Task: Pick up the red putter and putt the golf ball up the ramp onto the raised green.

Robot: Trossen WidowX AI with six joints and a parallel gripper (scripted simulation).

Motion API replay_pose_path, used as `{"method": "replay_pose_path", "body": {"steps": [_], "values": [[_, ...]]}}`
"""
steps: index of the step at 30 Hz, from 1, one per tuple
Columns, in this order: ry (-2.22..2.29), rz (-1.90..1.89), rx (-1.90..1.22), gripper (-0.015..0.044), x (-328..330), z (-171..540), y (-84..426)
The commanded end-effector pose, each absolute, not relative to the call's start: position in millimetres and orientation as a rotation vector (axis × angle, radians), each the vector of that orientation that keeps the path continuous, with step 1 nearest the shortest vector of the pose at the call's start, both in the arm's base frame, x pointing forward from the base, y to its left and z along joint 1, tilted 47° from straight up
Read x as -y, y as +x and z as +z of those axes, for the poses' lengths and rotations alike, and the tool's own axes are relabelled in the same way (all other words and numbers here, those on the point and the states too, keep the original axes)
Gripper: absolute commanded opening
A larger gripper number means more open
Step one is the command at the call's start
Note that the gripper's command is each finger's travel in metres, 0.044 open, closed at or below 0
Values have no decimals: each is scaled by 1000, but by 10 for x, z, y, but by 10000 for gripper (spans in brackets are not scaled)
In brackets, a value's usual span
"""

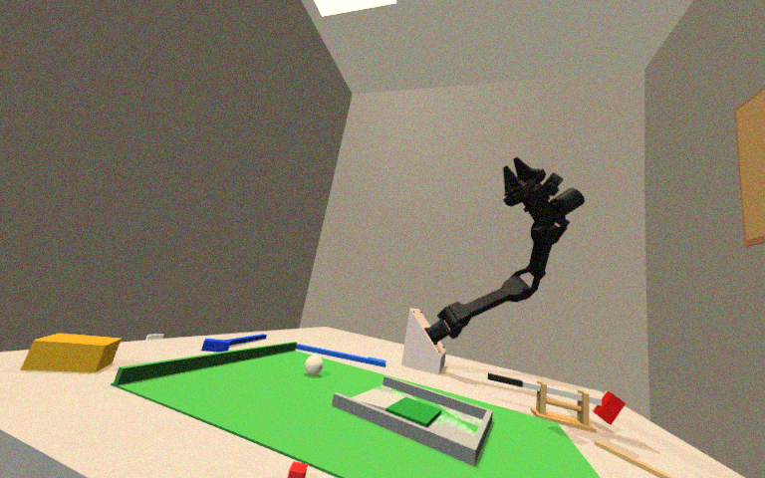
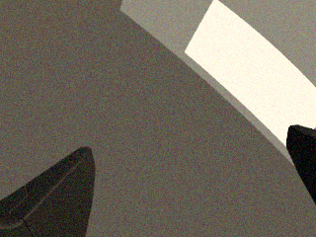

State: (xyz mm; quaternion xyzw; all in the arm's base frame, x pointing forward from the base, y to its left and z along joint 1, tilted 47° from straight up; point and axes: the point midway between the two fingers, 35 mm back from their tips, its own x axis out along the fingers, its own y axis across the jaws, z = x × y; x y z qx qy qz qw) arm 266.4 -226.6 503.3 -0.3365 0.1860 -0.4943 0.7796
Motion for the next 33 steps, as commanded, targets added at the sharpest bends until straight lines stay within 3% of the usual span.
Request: {"method": "replay_pose_path", "body": {"steps": [1,10,17,24,33], "values": [[-733,-1056,-407,426,2259,5015,2684],[-980,-421,-609,440,1695,3977,3468],[-1083,142,-677,440,987,3056,3673],[-1060,716,-639,440,156,2273,3455],[-778,1386,-432,440,-878,1733,2700]]}}
